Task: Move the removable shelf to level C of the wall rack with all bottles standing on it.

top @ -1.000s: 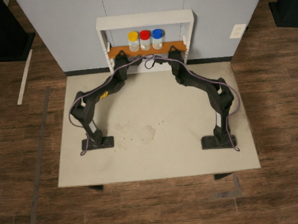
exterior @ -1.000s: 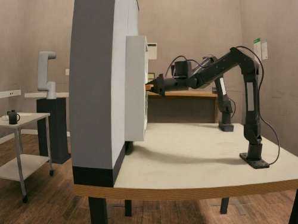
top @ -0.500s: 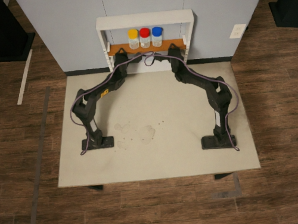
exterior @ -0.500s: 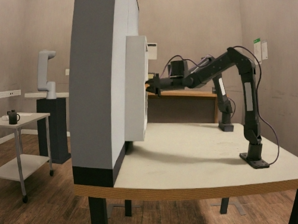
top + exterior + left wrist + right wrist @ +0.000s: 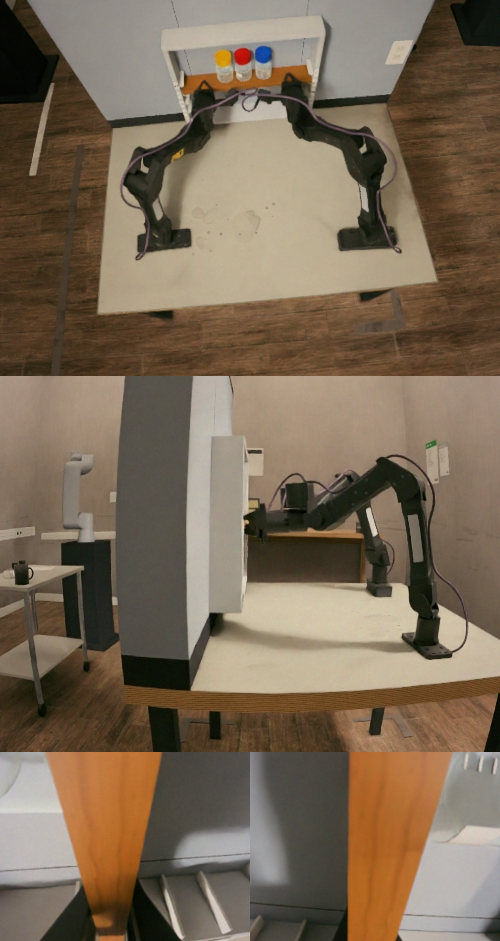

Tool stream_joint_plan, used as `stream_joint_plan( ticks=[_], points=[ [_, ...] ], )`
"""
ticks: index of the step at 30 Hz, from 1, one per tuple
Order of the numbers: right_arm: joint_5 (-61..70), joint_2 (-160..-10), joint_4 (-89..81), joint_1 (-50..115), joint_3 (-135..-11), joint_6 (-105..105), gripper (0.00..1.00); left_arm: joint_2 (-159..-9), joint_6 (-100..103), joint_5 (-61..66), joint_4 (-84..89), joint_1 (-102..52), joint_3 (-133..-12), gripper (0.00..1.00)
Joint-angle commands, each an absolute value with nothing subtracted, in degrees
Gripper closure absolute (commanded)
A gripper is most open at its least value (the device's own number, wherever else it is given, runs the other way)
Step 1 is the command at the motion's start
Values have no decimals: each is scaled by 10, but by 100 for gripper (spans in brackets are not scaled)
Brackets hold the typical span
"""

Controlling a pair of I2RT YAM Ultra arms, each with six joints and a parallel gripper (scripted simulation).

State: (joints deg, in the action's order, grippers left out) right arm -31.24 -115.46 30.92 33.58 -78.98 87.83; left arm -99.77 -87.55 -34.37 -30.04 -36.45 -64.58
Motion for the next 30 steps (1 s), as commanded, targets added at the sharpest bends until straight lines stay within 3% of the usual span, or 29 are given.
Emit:
stream_joint_plan(
  ticks=[1,30],
  points=[
    [-309,-1168,379,333,-784,897,100,-1008,-897,-340,-367,-362,-636,100],
    [-307,-1179,404,333,-774,900,100,-1018,-900,-339,-394,-362,-624,100]
  ],
)
